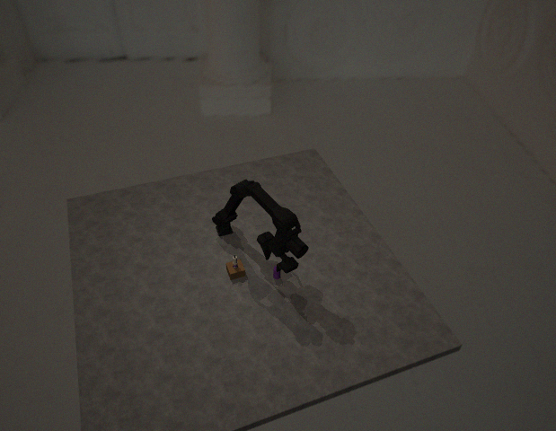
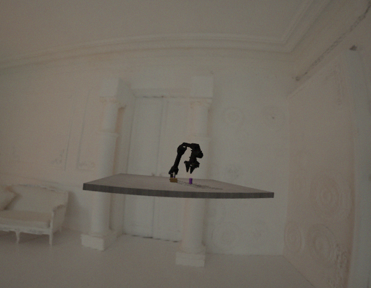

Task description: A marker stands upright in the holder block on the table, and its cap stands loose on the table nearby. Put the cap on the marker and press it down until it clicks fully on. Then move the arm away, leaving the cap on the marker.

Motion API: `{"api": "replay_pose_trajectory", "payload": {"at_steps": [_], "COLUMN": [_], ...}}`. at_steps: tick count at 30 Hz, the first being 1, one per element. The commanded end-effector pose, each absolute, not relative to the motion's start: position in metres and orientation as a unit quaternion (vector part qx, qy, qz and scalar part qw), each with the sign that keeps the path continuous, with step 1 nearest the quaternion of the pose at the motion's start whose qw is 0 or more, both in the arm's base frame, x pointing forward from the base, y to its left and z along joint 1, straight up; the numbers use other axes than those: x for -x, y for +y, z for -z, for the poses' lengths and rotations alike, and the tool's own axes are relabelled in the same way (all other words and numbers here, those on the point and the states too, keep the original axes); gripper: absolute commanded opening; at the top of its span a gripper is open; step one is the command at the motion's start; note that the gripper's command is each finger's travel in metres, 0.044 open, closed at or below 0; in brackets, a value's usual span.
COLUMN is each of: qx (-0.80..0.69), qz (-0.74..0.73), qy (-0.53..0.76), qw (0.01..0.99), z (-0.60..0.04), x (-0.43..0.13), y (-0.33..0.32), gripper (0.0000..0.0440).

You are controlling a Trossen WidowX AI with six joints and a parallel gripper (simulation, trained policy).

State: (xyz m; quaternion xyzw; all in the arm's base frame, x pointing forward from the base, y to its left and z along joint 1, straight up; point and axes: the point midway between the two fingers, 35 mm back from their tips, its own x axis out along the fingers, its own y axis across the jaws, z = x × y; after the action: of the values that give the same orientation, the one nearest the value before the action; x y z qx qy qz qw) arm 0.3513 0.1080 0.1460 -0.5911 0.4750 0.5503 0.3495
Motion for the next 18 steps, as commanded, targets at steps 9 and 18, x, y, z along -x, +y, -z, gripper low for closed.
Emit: {"api": "replay_pose_trajectory", "payload": {"at_steps": [9, 18], "qx": [0.554, 0.539], "qz": [-0.604, -0.634], "qy": [0.459, 0.442], "qw": [0.343, 0.334], "z": [-0.113, -0.089], "x": [-0.340, -0.335], "y": [0.129, 0.135], "gripper": [0.0297, 0.0279]}}
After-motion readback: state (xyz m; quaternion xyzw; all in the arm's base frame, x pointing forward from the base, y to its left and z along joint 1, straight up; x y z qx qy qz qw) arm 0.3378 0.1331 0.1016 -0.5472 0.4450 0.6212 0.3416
